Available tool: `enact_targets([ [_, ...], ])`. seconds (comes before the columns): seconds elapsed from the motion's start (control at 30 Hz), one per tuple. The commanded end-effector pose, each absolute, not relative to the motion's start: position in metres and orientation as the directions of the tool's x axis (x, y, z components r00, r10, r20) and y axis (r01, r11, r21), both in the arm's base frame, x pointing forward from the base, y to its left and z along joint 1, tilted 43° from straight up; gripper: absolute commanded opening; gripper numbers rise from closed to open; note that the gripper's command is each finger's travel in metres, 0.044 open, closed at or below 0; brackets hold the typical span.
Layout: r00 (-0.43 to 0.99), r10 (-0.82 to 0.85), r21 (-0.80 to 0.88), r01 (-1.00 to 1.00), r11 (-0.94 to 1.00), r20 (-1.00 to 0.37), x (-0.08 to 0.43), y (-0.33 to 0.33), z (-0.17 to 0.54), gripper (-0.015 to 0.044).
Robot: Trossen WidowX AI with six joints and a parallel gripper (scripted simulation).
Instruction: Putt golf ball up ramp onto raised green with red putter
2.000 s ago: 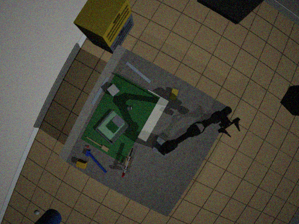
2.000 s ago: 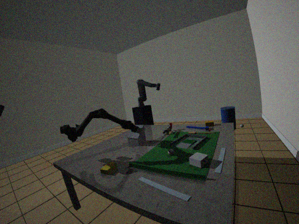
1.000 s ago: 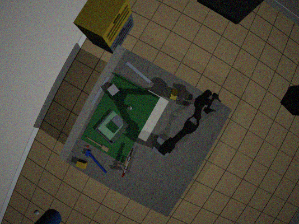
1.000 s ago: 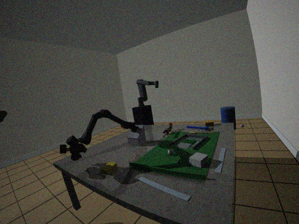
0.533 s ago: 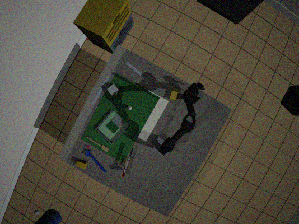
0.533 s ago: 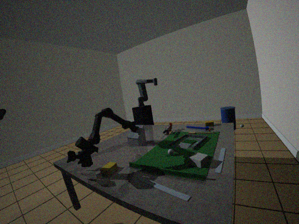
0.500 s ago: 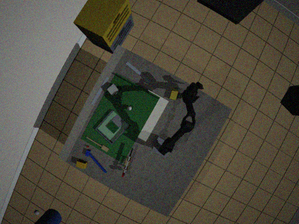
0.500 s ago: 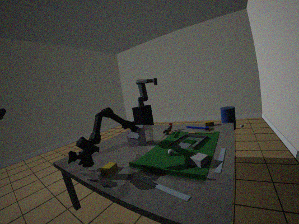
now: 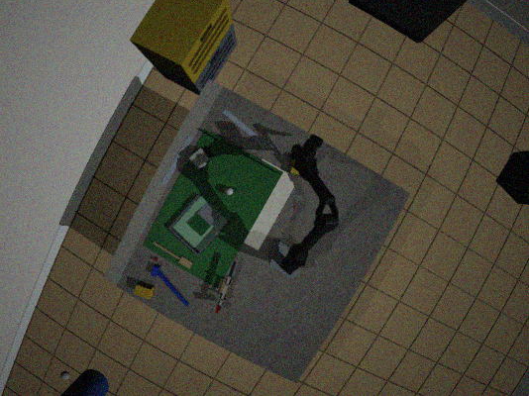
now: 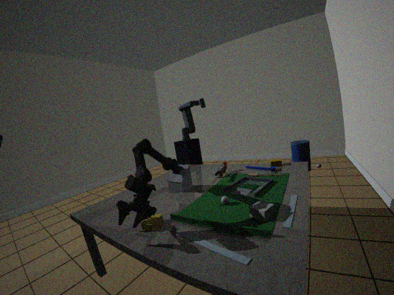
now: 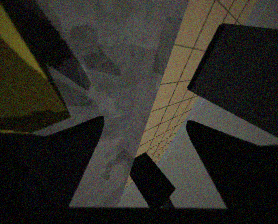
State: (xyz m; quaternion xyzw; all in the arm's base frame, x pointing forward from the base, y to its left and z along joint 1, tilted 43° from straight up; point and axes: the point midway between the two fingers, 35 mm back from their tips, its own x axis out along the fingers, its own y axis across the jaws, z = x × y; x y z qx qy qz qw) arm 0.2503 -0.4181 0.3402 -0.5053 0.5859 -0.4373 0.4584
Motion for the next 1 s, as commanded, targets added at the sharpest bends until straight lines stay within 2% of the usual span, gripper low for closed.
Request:
enact_targets([
  [0.0, 0.057, -0.988, -0.971, -0.200, 0.132, -0.145, 0.295, -0.393, 0.318, 0.0440],
  [0.3, 0.351, -0.899, -0.954, -0.233, 0.189, -0.263, 0.391, -0.304, 0.273, 0.0440],
  [0.4, 0.385, -0.881, -0.958, -0.188, 0.217, -0.275, 0.402, -0.282, 0.268, 0.0440],
  [0.57, 0.496, -0.778, -0.915, -0.314, 0.253, -0.386, 0.441, -0.217, 0.218, 0.0440],
  [0.77, 0.557, -0.640, -0.838, -0.465, 0.287, -0.528, 0.464, -0.141, 0.154, 0.0440],
  [0.97, 0.557, -0.524, -0.752, -0.587, 0.300, -0.644, 0.465, -0.078, 0.100, 0.0440],
])
